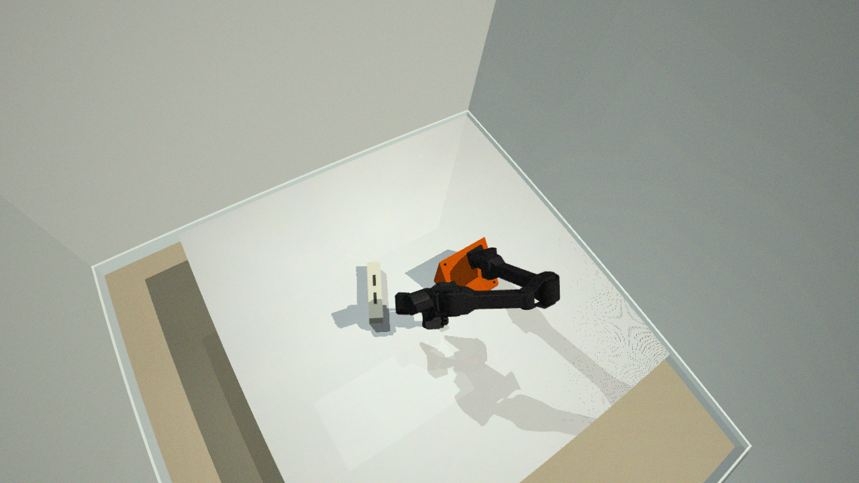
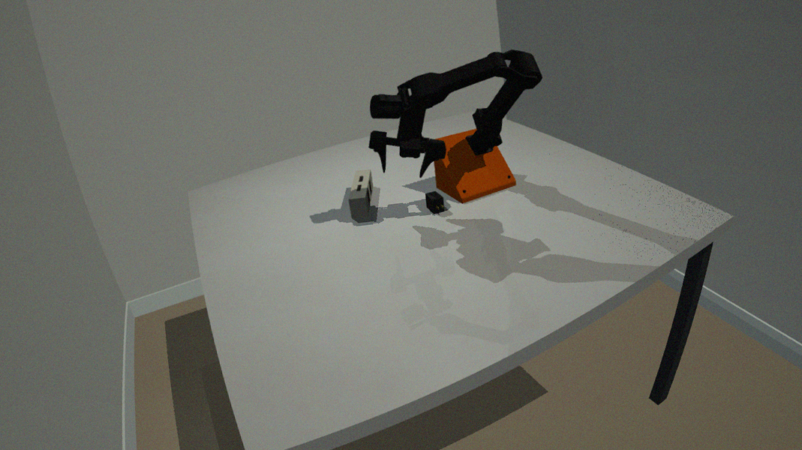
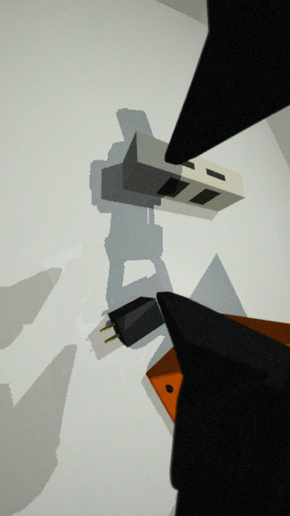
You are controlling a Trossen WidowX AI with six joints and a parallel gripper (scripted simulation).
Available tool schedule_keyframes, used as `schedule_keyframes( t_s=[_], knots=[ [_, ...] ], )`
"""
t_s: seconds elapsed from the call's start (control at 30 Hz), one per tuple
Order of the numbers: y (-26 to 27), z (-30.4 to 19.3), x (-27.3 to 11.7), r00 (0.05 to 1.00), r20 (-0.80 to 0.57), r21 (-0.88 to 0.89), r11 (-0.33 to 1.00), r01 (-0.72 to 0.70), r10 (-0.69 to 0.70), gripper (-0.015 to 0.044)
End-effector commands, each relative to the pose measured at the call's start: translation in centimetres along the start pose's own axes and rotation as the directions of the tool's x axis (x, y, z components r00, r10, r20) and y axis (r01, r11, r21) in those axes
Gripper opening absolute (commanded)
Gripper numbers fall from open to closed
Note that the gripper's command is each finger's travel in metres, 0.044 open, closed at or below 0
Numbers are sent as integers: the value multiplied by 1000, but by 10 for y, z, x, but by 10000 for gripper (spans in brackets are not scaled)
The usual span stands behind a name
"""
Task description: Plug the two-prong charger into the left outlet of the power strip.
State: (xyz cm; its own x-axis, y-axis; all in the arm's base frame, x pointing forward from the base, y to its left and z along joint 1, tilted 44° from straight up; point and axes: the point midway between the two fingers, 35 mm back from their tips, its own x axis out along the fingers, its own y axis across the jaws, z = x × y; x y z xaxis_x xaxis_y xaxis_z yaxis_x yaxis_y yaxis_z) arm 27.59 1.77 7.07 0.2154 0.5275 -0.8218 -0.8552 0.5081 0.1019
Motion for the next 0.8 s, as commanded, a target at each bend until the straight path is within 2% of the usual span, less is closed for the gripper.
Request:
schedule_keyframes(
  t_s=[0.0,0.5,0.77],
  knots=[
    [16,-1,5,999,5,-78,996,-46,47,440],
    [73,-10,21,972,16,-357,909,-213,234,440],
    [76,-10,25,970,17,-369,904,-219,242,440]
  ],
)
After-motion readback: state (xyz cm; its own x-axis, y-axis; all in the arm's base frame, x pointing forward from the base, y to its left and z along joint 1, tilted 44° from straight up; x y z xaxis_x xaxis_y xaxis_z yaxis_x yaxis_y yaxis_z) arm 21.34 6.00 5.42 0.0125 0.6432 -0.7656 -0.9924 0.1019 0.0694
